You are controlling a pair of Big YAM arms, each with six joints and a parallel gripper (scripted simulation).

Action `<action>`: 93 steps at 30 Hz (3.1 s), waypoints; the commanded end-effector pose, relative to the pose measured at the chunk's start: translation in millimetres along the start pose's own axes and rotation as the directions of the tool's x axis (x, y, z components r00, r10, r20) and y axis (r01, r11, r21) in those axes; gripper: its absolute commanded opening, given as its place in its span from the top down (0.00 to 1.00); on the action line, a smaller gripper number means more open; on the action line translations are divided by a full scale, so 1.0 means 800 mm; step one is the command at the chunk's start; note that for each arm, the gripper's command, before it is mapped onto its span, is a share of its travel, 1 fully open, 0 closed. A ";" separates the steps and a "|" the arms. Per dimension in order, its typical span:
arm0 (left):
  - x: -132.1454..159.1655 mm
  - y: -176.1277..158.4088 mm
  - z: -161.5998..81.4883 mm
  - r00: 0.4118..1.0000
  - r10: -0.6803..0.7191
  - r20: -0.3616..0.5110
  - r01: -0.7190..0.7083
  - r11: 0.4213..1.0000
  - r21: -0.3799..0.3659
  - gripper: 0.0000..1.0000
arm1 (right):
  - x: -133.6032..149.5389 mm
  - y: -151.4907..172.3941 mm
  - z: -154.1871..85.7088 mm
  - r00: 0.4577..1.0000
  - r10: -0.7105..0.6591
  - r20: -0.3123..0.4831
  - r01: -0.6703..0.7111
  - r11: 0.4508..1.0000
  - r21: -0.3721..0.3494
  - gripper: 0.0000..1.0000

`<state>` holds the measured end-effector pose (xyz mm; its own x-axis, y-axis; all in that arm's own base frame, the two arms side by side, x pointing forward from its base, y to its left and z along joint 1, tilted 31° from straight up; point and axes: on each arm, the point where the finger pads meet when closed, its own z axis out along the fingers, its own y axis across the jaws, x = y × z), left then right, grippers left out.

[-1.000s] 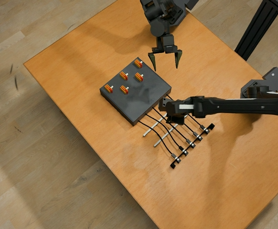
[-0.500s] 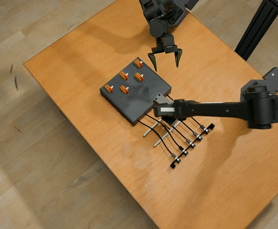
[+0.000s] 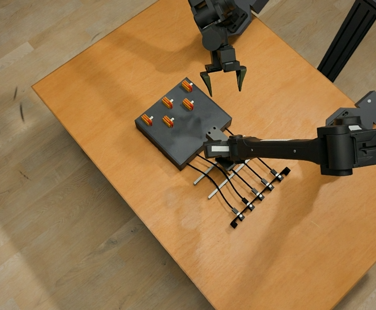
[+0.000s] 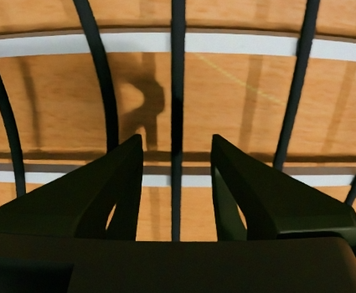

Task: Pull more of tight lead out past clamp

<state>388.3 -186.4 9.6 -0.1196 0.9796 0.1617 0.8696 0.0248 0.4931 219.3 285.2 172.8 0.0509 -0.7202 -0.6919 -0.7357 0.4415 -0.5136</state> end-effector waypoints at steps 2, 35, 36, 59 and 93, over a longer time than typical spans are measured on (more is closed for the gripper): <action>-0.008 0.014 0.014 1.000 0.005 0.004 -0.005 1.000 -0.005 0.68 | -0.020 -0.010 -0.003 1.000 0.009 0.027 -0.009 1.000 0.010 0.00; -0.004 0.010 0.029 1.000 0.002 0.007 -0.002 1.000 -0.009 0.99 | -0.020 -0.010 -0.003 1.000 0.009 0.027 -0.009 1.000 0.010 0.00; -0.007 0.006 0.027 1.000 0.006 0.005 -0.006 1.000 -0.004 1.00 | -0.020 -0.010 -0.003 1.000 0.009 0.027 -0.009 1.000 0.010 0.00; -0.025 0.023 -0.019 0.999 -0.002 0.049 0.004 0.999 -0.047 1.00 | -0.020 -0.010 -0.003 1.000 0.009 0.027 -0.009 1.000 0.010 0.00; -0.008 0.001 -0.084 0.859 -0.428 0.279 0.461 0.885 -0.061 0.00 | -0.020 -0.010 -0.003 1.000 0.009 0.027 -0.009 1.000 0.010 0.00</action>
<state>361.9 -195.7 44.3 -0.2757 0.9496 -0.1493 0.7697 0.3111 0.5575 219.3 285.2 172.8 0.0509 -0.7202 -0.6919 -0.7357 0.4415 -0.5136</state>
